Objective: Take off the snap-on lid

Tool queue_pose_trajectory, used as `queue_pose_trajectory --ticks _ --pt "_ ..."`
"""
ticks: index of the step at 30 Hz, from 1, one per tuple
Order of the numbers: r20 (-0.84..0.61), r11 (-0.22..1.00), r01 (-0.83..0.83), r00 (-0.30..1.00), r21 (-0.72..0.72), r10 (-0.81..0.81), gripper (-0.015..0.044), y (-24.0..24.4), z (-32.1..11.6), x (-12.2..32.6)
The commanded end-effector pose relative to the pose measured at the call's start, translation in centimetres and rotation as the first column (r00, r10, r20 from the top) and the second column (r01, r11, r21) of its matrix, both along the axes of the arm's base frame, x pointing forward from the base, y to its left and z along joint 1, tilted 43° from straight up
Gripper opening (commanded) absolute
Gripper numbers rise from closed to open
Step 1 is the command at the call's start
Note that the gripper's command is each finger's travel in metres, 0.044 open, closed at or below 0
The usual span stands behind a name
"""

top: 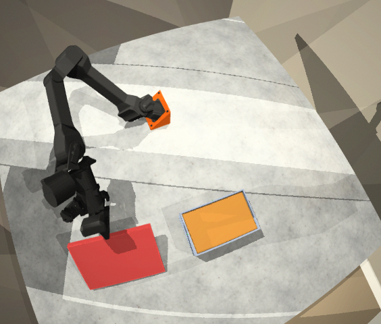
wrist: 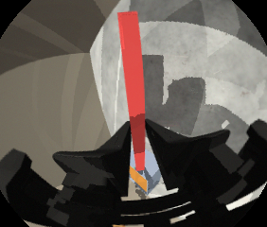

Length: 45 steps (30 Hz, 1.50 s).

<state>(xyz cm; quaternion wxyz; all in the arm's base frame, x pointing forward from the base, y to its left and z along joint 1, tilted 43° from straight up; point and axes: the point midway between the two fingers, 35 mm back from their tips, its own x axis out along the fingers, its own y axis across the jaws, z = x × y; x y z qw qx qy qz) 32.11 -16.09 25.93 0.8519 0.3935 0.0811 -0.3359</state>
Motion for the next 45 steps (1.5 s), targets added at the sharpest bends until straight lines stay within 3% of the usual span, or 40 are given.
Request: queue_pose_trajectory --ticks 1,45 --pt "-0.031 1.000 0.000 1.000 0.001 0.000 0.0000 -0.3 -1.2 -0.1" --pt "-0.031 1.000 0.000 1.000 -0.001 0.000 0.0000 -2.7 -3.7 -0.1"
